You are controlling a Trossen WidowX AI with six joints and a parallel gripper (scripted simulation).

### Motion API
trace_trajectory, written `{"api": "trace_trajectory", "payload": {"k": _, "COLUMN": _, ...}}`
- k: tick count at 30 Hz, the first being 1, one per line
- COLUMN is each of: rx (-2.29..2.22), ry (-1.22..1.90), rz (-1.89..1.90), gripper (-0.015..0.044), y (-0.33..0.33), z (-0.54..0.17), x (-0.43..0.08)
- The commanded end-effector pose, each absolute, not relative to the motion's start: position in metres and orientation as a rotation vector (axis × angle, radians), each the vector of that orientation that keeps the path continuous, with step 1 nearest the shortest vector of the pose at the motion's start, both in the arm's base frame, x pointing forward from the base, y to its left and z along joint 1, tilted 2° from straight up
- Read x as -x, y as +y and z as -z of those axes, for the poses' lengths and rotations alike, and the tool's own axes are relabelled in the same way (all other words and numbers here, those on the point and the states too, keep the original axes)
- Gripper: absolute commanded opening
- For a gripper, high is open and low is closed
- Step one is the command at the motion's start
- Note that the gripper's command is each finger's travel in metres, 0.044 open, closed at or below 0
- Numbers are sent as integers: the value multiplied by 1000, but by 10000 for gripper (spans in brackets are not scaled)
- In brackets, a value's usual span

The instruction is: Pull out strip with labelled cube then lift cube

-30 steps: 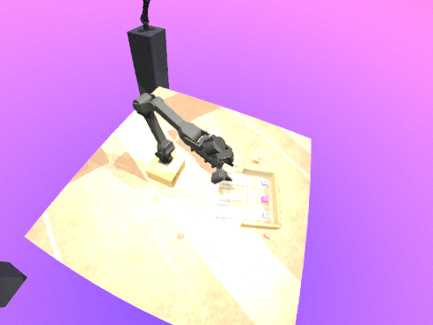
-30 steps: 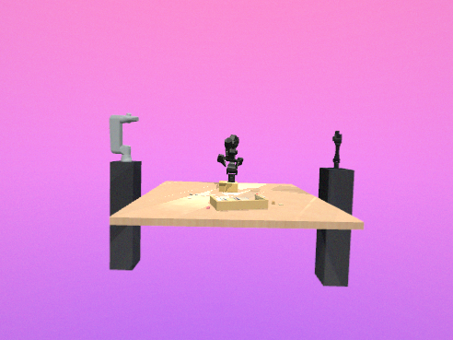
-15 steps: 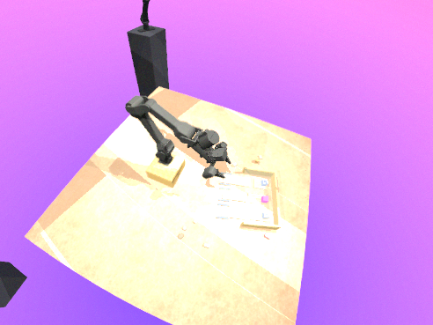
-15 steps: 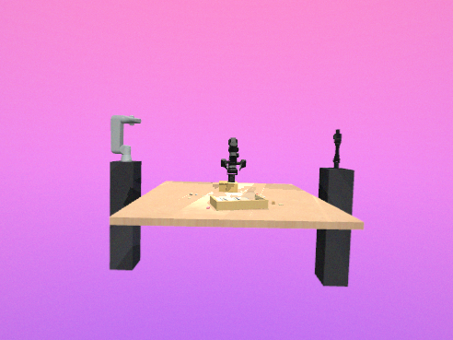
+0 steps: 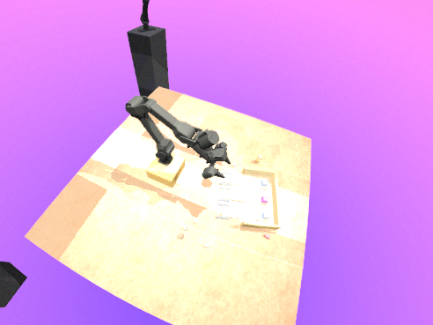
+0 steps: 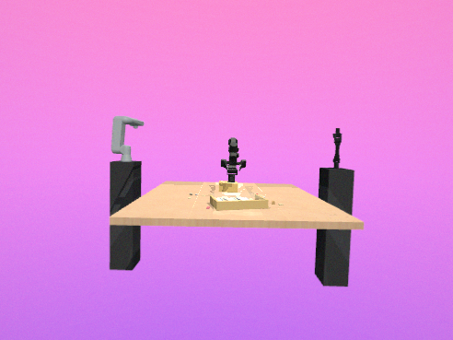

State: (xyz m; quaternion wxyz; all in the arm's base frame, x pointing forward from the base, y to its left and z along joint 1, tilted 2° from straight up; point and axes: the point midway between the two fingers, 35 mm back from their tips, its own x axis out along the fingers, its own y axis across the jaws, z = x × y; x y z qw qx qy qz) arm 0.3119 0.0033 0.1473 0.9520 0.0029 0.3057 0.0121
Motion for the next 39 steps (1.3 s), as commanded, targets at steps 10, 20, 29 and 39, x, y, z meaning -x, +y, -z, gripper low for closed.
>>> {"api": "trace_trajectory", "payload": {"k": 10, "rx": 159, "ry": 1028, "rz": -9, "gripper": 85, "y": -48, "z": -121, "x": -371}}
{"api": "trace_trajectory", "payload": {"k": 20, "rx": 223, "ry": 1392, "rz": -139, "gripper": 0, "y": -93, "z": -72, "x": -410}}
{"api": "trace_trajectory", "payload": {"k": 29, "rx": 223, "ry": 1545, "rz": -229, "gripper": 0, "y": -111, "z": -41, "x": -416}}
{"api": "trace_trajectory", "payload": {"k": 39, "rx": 223, "ry": 1545, "rz": -229, "gripper": 0, "y": -110, "z": -29, "x": -416}}
